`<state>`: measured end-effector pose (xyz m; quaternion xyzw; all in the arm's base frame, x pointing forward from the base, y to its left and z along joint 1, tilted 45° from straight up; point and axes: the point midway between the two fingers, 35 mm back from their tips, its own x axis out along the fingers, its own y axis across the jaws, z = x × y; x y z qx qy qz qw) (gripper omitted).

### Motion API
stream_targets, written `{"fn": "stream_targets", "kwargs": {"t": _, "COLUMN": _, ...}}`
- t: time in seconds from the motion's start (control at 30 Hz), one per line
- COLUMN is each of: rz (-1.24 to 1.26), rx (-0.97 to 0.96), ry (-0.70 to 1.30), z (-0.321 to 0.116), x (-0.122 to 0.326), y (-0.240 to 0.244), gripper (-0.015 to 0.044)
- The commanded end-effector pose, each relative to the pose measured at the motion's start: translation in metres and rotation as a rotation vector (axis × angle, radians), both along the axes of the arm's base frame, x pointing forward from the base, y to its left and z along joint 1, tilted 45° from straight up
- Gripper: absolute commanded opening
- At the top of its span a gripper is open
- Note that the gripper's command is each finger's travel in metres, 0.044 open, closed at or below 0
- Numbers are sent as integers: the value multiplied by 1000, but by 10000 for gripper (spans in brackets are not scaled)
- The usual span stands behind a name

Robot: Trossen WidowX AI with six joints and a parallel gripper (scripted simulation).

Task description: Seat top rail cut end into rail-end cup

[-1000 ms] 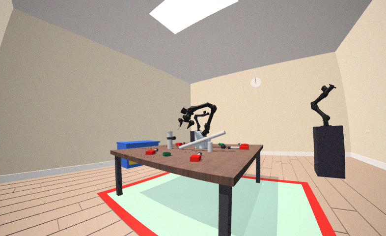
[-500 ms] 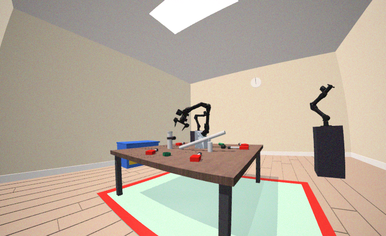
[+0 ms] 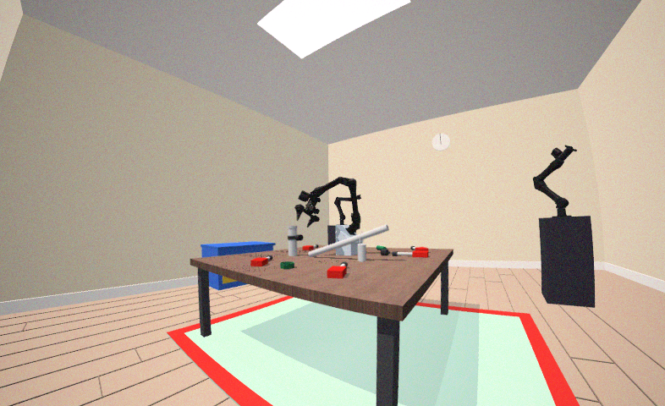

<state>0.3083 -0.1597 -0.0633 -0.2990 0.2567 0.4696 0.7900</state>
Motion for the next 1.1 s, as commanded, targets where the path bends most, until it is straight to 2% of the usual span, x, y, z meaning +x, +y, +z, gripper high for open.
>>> {"fn": "stream_targets", "kwargs": {"t": 0.0, "rz": 16, "rx": -16, "ry": -11, "z": -5, "x": 0, "y": -1, "gripper": 440}}
{"fn": "stream_targets", "kwargs": {"t": 0.23, "rz": 16, "rx": -14, "ry": -12, "z": -44, "x": -4, "y": 38, "gripper": 440}}
{"fn": "stream_targets", "kwargs": {"t": 1.07, "rz": 16, "rx": -16, "ry": -12, "z": -67, "x": 10, "y": 56, "gripper": 440}}
